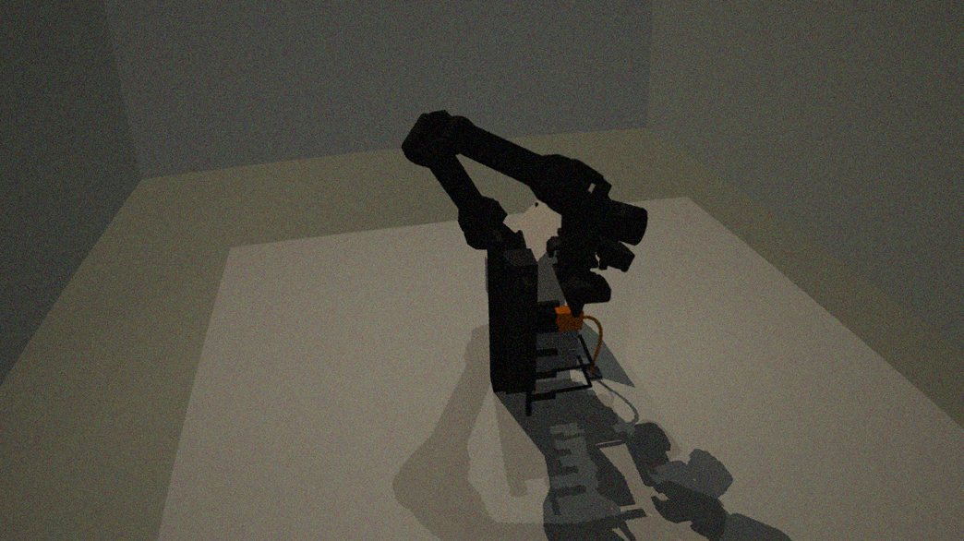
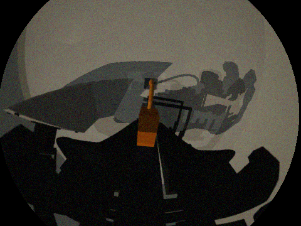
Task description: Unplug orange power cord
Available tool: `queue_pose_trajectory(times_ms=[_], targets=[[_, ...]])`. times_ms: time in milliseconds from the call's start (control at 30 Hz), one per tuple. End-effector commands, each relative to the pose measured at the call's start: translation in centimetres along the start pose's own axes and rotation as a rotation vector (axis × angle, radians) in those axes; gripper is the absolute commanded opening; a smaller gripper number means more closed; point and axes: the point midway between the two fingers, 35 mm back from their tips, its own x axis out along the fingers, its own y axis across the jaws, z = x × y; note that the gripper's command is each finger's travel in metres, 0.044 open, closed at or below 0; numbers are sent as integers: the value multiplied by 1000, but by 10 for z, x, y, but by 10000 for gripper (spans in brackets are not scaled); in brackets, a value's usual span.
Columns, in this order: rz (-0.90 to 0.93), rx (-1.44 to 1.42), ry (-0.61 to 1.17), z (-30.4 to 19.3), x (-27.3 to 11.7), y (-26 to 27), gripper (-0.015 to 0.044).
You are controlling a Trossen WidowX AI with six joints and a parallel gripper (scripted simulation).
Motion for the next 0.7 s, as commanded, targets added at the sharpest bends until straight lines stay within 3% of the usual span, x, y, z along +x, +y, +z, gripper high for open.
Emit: queue_pose_trajectory(times_ms=[0,667], targets=[[-5,-3,-21,15,-2,-1,0],[-5,-3,-22,47,-7,-1,0]])
